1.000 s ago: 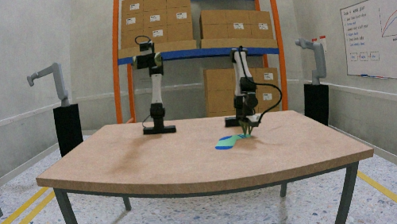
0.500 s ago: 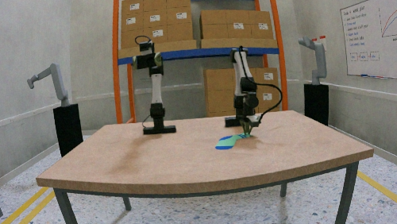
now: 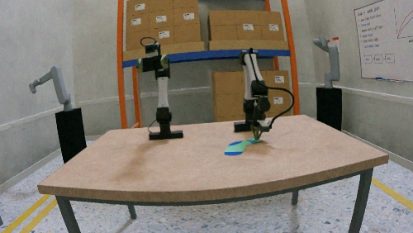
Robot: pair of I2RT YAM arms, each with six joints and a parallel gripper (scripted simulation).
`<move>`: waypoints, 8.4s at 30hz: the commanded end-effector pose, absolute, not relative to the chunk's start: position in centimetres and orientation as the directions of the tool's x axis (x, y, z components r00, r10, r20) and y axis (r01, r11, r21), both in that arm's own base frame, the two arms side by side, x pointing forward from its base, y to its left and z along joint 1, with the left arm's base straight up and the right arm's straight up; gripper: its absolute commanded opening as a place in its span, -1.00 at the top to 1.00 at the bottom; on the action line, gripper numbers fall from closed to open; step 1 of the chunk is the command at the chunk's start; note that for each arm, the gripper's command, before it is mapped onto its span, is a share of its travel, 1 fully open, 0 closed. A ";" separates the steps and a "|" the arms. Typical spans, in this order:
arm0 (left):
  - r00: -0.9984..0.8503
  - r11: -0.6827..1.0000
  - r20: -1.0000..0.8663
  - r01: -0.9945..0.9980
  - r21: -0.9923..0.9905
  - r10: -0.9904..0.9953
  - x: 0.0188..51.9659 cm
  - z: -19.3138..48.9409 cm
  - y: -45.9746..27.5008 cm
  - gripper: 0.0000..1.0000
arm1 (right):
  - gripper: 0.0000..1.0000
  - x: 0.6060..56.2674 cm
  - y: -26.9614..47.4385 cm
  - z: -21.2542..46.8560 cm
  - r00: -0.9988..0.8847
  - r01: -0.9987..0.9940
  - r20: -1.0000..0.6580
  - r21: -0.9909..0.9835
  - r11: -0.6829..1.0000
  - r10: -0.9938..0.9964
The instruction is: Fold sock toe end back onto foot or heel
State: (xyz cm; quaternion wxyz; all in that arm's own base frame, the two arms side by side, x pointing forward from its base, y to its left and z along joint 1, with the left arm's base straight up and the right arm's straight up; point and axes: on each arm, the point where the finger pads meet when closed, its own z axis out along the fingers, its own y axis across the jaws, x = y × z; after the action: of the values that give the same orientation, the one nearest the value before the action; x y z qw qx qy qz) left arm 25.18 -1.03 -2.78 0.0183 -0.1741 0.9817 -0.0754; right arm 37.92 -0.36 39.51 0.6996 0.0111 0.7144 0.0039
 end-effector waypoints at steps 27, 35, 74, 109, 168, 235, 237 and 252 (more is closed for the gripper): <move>-0.941 0.917 0.111 -0.337 -0.211 -0.321 22.8 -4.1 -3.6 0.94 | -1.00 37.4 -0.4 41.6 0.034 0.014 -0.999 0.017 1.000 0.017; -0.952 0.925 0.034 -0.303 -0.229 -0.304 24.9 0.0 -2.7 0.94 | -1.00 37.4 -0.4 41.6 0.034 0.014 -0.999 0.017 1.000 0.017; -0.945 0.922 -0.001 -0.317 -0.224 -0.326 23.3 1.1 1.3 0.94 | -1.00 37.4 -0.4 41.6 0.034 0.014 -0.999 0.017 1.000 0.017; -0.934 0.910 -0.006 -0.347 -0.226 -0.358 22.8 -1.9 3.2 0.94 | -1.00 37.4 -0.4 41.6 0.034 0.014 -0.999 0.017 1.000 0.017; -0.737 0.990 -0.661 -0.112 -0.091 -0.144 35.9 15.1 4.6 0.23 | -1.00 37.4 -0.4 41.6 0.034 0.014 -0.999 0.017 1.000 0.017; 0.007 1.000 -1.000 0.003 -0.018 -0.018 37.5 40.8 0.1 0.23 | -1.00 37.4 -0.4 41.6 0.034 0.014 -0.999 0.017 1.000 0.017; -0.017 1.000 -1.000 0.005 -0.020 -0.020 37.4 40.1 0.1 0.23 | -1.00 37.4 -0.4 41.6 0.034 0.014 -0.999 0.017 1.000 0.017; -0.289 0.937 -0.892 0.147 0.318 0.348 41.7 34.2 -2.1 0.34 | -1.00 37.4 -0.4 41.6 0.034 0.014 -0.999 0.017 1.000 0.017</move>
State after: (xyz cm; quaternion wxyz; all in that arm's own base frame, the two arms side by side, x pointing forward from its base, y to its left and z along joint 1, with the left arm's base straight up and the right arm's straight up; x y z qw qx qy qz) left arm 41.34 -1.15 35.10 0.6227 0.0958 0.7742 0.0600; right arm 37.92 -0.36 39.51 0.6996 0.0111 0.7144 0.0039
